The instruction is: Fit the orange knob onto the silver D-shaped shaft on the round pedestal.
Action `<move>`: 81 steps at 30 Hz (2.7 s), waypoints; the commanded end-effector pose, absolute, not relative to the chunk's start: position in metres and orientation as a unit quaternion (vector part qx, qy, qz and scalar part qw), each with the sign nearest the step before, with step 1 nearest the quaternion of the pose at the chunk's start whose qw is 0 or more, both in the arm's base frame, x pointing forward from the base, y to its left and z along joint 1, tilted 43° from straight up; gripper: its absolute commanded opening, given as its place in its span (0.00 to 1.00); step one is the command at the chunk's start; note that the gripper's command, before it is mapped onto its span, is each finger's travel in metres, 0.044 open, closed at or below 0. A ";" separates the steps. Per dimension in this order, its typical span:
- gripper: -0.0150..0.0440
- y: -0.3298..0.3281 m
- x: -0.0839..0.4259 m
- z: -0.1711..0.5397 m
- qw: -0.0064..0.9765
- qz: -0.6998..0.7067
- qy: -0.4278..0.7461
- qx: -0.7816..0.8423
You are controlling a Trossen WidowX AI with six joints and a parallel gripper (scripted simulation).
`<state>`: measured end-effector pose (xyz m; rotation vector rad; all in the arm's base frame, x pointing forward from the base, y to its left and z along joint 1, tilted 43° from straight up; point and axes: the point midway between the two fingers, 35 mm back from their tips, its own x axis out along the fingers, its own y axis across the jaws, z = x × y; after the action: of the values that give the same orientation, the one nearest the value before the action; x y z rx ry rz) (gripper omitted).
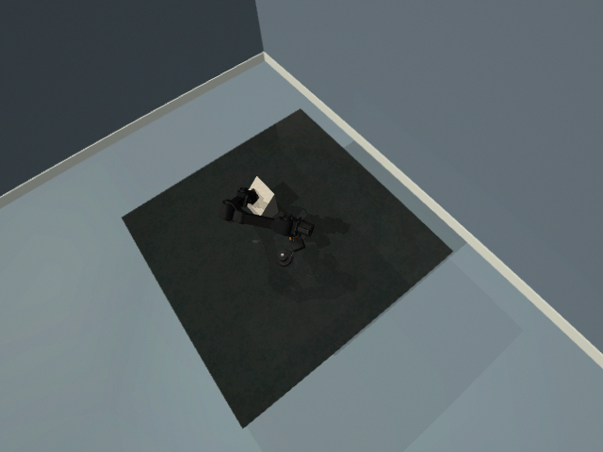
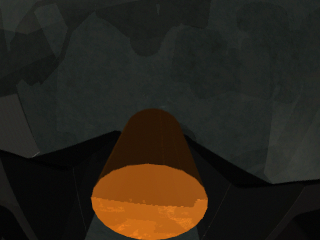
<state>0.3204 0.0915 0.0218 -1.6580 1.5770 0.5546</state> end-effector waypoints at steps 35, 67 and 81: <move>0.25 0.005 0.344 0.050 0.379 0.204 0.618 -0.658; 0.25 -0.001 0.348 0.046 0.384 0.198 0.619 -0.655; 0.25 0.001 0.347 0.047 0.381 0.201 0.619 -0.657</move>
<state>0.3459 -0.0016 0.0448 -1.6695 1.5875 0.5134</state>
